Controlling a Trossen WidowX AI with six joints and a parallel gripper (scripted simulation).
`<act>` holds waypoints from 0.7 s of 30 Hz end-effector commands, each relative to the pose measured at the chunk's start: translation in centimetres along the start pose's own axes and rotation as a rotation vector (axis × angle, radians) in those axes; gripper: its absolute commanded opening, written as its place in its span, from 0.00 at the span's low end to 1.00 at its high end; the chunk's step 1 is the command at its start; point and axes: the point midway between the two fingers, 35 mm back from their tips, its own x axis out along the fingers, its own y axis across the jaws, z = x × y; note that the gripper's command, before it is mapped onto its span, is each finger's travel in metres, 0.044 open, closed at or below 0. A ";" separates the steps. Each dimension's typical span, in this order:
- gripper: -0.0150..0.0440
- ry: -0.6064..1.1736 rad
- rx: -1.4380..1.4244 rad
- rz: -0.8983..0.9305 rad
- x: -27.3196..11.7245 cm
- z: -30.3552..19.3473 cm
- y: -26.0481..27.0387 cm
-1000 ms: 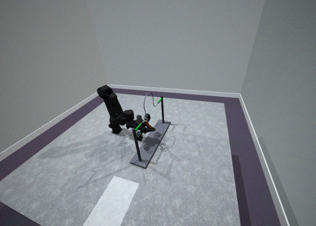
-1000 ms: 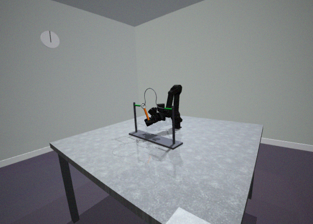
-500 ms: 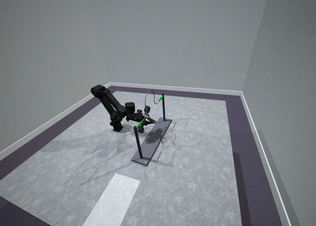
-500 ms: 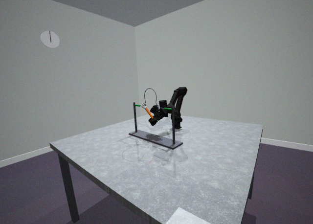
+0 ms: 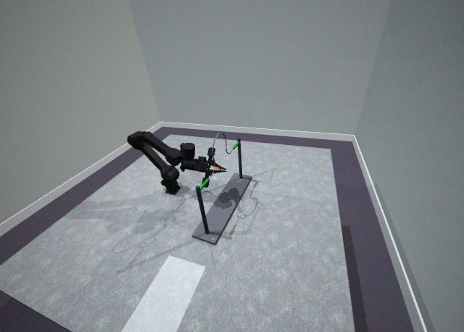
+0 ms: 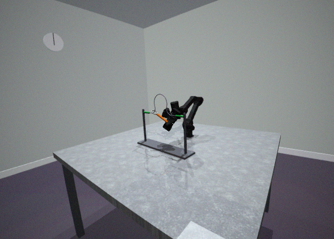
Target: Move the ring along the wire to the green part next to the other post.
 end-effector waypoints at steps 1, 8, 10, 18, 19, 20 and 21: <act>0.00 0.031 0.052 0.031 -0.6 0.4 1.4; 0.00 0.120 0.167 0.083 -1.9 0.6 3.4; 0.00 0.144 0.198 0.099 -2.3 0.7 3.9; 0.00 0.221 0.299 0.157 -3.5 1.2 5.6; 0.00 0.223 0.309 0.162 -3.5 1.3 5.7; 0.00 0.223 0.316 0.165 -3.5 1.3 5.8; 0.00 0.223 0.327 0.170 -3.6 1.4 6.0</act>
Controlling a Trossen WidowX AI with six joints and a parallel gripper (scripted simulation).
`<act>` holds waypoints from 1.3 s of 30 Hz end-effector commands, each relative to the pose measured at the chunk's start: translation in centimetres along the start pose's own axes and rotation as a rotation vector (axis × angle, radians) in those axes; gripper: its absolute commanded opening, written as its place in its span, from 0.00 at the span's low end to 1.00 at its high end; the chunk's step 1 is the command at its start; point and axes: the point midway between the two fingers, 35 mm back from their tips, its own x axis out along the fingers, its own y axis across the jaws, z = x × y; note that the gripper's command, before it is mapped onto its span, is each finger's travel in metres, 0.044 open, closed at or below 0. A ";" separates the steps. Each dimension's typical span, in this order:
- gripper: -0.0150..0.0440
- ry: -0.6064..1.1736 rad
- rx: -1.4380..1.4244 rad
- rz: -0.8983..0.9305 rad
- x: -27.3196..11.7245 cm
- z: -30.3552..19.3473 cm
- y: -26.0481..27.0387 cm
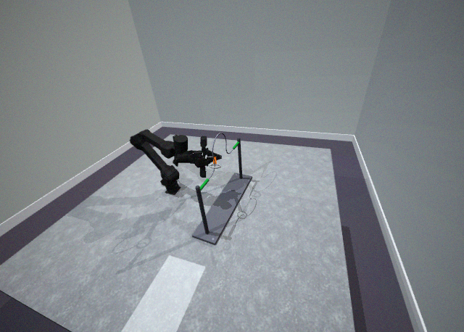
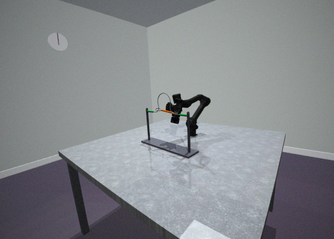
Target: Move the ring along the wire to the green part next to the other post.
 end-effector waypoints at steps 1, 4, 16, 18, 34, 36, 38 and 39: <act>0.00 0.007 0.030 0.032 -0.2 0.1 1.2; 0.00 0.007 0.050 0.044 -0.2 0.1 1.5; 0.00 0.007 0.156 0.107 -0.4 0.3 3.5; 0.00 0.008 0.174 0.118 -0.5 0.3 3.8; 0.00 0.010 0.278 0.175 -0.8 0.8 5.8; 0.00 0.010 0.288 0.180 -0.9 0.9 6.0; 0.00 0.010 0.300 0.186 -0.9 1.0 6.2; 0.00 0.011 0.306 0.189 -0.9 1.0 6.4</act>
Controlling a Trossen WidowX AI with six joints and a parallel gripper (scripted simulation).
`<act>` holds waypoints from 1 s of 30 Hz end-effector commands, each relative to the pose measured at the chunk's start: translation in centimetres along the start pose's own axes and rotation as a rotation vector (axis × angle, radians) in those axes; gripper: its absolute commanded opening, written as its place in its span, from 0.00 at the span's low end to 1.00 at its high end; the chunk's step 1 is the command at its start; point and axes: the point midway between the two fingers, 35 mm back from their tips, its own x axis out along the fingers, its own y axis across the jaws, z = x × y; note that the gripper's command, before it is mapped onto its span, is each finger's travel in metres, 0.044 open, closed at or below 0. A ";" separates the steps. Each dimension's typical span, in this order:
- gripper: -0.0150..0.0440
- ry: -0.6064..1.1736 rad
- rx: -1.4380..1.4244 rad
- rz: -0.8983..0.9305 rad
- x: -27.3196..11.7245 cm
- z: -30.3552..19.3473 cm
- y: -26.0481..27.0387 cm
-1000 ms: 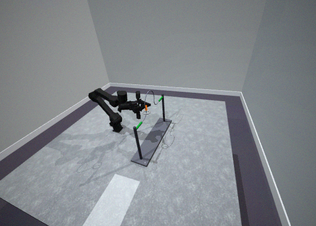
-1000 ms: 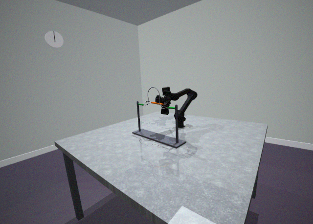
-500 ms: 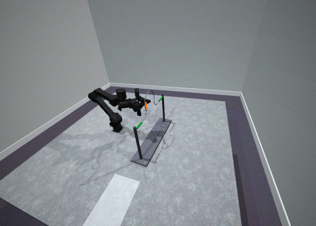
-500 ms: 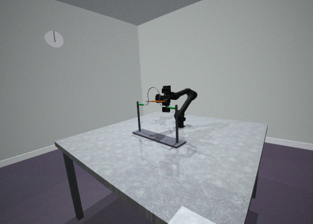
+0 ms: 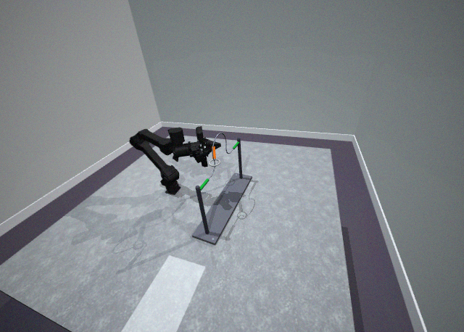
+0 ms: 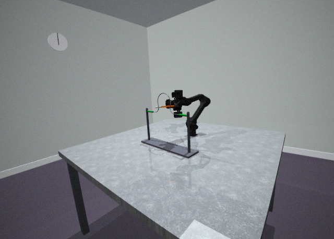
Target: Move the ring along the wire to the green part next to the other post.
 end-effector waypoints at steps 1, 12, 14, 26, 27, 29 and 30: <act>0.00 0.005 0.013 0.020 0.0 -0.1 0.9; 0.00 0.007 0.065 0.043 -0.2 0.0 2.2; 0.00 0.007 0.069 0.043 -0.2 0.1 2.4; 0.00 0.008 0.064 0.028 -0.3 0.2 3.2; 0.00 0.008 0.060 0.024 -0.3 0.2 3.2; 0.00 0.007 0.051 0.014 -0.3 0.2 3.2; 0.00 0.007 0.047 0.009 -0.3 0.2 3.2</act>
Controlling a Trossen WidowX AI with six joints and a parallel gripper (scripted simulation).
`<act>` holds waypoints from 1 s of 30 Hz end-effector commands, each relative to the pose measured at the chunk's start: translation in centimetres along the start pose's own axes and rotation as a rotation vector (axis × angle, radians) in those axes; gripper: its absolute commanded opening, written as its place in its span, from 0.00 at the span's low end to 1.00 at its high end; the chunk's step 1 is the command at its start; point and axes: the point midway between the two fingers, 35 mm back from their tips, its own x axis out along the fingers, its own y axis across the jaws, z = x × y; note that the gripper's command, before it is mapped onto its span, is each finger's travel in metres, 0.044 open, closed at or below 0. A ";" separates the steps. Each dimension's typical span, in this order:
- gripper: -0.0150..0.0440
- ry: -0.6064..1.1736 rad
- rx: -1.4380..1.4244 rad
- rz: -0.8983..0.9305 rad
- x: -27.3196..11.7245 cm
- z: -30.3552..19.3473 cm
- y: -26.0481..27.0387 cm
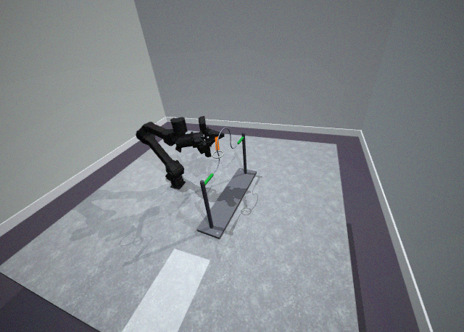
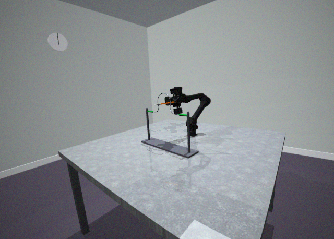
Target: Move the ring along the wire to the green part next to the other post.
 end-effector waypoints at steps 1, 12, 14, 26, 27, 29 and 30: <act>0.00 0.004 -0.022 -0.005 0.0 -0.1 0.5; 0.00 -0.001 -0.094 -0.070 0.0 -0.1 0.3; 0.00 -0.002 -0.109 -0.084 0.0 -0.1 0.2; 0.00 -0.013 -0.221 -0.177 0.0 0.0 -0.4; 0.00 -0.014 -0.232 -0.186 0.0 0.0 -0.5; 0.00 -0.017 -0.255 -0.203 0.0 0.1 -0.6; 0.00 -0.018 -0.266 -0.212 -0.1 0.1 -0.7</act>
